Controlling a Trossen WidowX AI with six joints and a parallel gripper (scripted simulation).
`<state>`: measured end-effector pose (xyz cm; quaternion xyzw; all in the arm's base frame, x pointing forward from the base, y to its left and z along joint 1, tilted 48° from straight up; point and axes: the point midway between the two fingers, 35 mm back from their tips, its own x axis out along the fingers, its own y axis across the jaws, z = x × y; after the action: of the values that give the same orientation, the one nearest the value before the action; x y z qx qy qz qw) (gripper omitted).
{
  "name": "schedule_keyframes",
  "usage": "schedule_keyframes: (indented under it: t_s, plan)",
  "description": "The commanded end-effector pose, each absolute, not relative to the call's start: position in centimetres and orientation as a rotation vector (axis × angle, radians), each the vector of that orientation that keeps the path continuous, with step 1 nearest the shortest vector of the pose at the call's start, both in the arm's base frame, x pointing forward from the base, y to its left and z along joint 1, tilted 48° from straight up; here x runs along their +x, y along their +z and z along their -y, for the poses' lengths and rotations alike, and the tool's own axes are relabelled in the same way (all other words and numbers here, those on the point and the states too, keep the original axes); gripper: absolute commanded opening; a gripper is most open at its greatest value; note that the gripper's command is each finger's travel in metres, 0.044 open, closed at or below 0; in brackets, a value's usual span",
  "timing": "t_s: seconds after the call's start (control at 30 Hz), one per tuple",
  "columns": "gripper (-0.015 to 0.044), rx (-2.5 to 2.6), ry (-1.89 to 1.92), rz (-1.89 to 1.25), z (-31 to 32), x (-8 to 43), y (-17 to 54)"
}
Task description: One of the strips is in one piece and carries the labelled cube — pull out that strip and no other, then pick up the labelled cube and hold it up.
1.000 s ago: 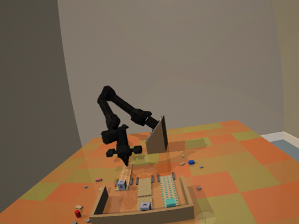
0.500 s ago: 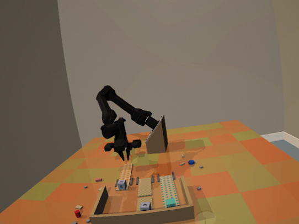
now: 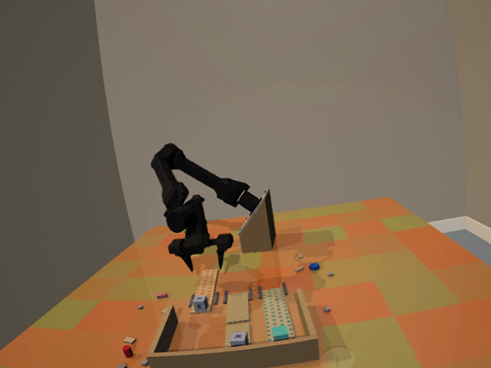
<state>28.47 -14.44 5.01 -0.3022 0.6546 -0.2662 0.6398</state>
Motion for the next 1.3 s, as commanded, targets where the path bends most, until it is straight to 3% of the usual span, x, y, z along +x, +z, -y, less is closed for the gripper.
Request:
schedule_keyframes:
  t_s: [0.0, 1.07, 1.27]
  plan:
    - [0.0440, -0.686, -0.617, -1.488, 14.2, 29.9, 5.0]
    - [0.0440, -0.683, -0.618, -1.482, 12.0, 42.6, 4.9]
    - [0.0282, -0.682, -0.618, -1.482, 12.5, 42.6, 4.4]
